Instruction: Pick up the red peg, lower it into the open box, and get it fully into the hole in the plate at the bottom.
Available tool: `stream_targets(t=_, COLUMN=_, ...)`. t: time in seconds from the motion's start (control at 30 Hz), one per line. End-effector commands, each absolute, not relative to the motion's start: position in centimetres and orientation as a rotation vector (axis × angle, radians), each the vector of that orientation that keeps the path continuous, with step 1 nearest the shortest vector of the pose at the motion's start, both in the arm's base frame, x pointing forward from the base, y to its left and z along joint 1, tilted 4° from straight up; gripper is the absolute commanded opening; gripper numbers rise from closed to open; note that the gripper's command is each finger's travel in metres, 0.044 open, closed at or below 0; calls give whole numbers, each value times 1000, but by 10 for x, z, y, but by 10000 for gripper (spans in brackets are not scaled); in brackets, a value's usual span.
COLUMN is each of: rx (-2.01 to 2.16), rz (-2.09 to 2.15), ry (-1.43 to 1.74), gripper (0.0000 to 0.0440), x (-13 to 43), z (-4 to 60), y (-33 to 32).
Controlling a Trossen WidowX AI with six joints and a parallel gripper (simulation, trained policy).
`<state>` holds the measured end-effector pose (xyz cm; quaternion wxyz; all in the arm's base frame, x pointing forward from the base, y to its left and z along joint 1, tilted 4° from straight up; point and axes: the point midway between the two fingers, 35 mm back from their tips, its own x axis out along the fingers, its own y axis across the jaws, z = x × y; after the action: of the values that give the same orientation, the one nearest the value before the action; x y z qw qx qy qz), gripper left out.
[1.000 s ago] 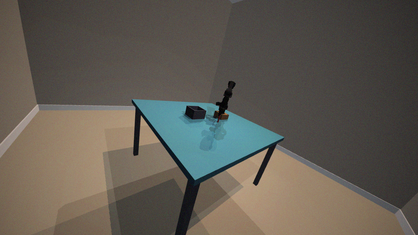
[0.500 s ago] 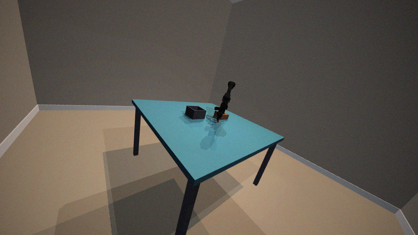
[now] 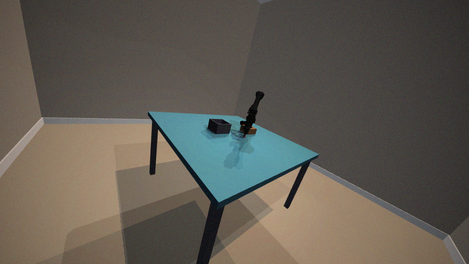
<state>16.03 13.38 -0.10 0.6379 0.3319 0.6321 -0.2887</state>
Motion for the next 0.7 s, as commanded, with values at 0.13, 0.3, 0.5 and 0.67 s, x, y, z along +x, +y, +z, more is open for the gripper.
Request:
stream_targets(t=0.13, rx=760, rz=-612, ry=1441, gripper=12, x=174, z=13, y=138)
stream_targets(t=0.3, rx=732, rz=-572, ry=1401, gripper=5, x=188, z=30, y=135)
stream_targets(t=0.5, rx=695, rz=-536, ry=1329, gripper=1, x=210, z=59, y=129)
stream_targets(t=0.67, rx=683, rz=-531, ry=1272, gripper=0, x=229, z=82, y=120)
